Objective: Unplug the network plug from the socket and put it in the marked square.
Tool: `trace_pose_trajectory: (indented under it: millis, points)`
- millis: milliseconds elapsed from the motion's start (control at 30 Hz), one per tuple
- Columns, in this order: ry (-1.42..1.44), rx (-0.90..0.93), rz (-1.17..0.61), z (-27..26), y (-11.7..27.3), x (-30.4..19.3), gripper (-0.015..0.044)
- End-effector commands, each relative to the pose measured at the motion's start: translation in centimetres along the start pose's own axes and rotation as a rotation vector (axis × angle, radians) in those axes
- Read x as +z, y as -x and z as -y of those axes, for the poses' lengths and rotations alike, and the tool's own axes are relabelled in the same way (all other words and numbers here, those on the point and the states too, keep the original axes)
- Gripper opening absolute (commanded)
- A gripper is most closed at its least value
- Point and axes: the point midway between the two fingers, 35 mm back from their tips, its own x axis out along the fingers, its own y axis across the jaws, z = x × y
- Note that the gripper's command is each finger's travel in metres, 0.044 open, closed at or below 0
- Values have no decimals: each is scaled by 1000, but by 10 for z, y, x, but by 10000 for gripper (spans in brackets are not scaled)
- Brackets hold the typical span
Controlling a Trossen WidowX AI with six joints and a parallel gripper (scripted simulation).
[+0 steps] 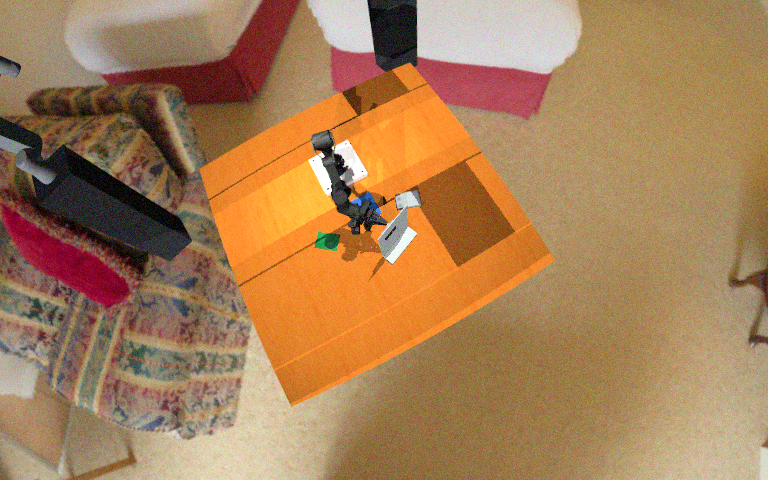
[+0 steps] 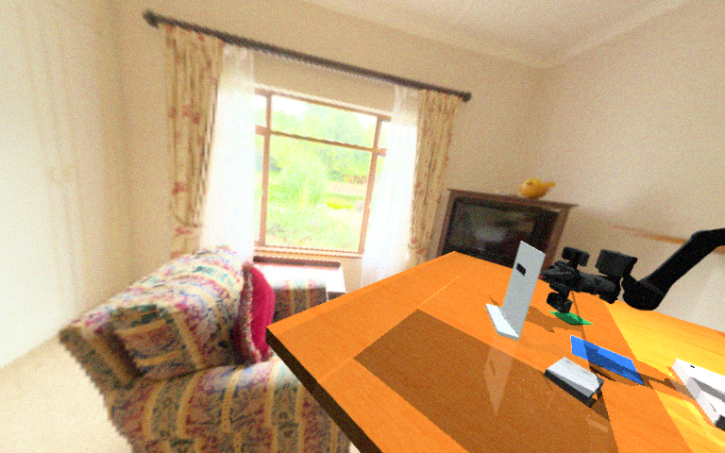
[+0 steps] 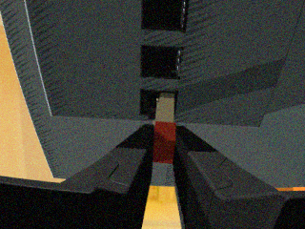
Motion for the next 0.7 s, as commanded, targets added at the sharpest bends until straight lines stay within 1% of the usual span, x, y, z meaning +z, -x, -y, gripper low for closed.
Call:
trace_pose_trajectory:
  millis: [0,667]
  points:
    - [-5,-2,3,1,5,-1,0]
    - [-5,-3,3,1,18,0,0]
